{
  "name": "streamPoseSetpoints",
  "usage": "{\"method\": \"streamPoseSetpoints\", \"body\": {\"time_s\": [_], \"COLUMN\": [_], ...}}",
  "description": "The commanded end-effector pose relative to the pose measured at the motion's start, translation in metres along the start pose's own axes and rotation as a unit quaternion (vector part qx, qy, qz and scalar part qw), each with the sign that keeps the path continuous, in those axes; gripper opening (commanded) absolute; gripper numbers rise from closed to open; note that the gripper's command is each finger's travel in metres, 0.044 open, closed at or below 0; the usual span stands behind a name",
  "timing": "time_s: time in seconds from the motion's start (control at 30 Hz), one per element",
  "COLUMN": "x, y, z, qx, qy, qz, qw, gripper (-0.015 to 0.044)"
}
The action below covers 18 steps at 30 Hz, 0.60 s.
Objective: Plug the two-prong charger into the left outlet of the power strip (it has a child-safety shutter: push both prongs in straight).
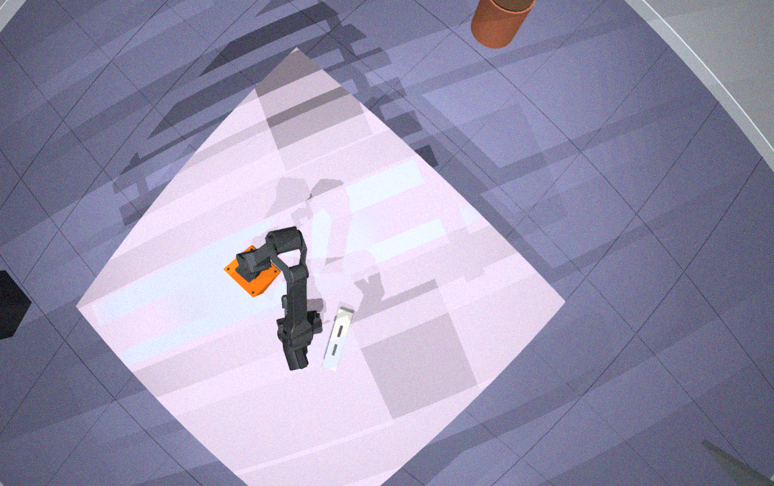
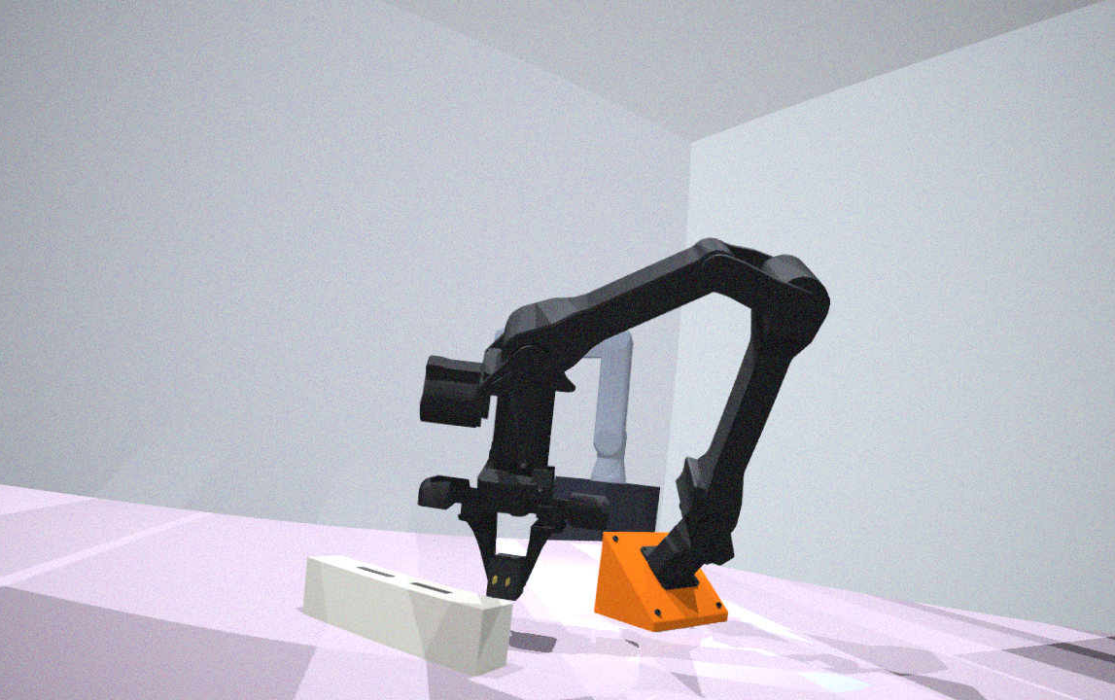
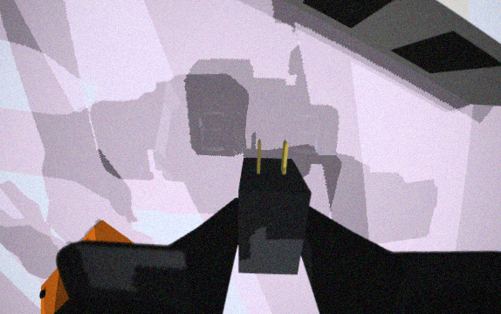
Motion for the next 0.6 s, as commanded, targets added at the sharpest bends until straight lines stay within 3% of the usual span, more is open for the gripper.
{"method": "streamPoseSetpoints", "body": {"time_s": [0.0, 0.57], "x": [0.003, 0.012], "y": [0.000, 0.003], "z": [-0.003, -0.017], "qx": [0.002, 0.010], "qy": [-0.002, 0.001], "qz": [-0.026, -0.125], "qw": [1.000, 0.992], "gripper": [0.0000, 0.0000]}}
Point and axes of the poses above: the point midway between the two fingers, 35 mm back from their tips, its own z axis back along the fingers, its own y axis across the jaws, x = y × z, the point moved 3 cm from there along z, back along the fingers, and after that the axes turned 8 degrees about -z, right-handed, at the moved point
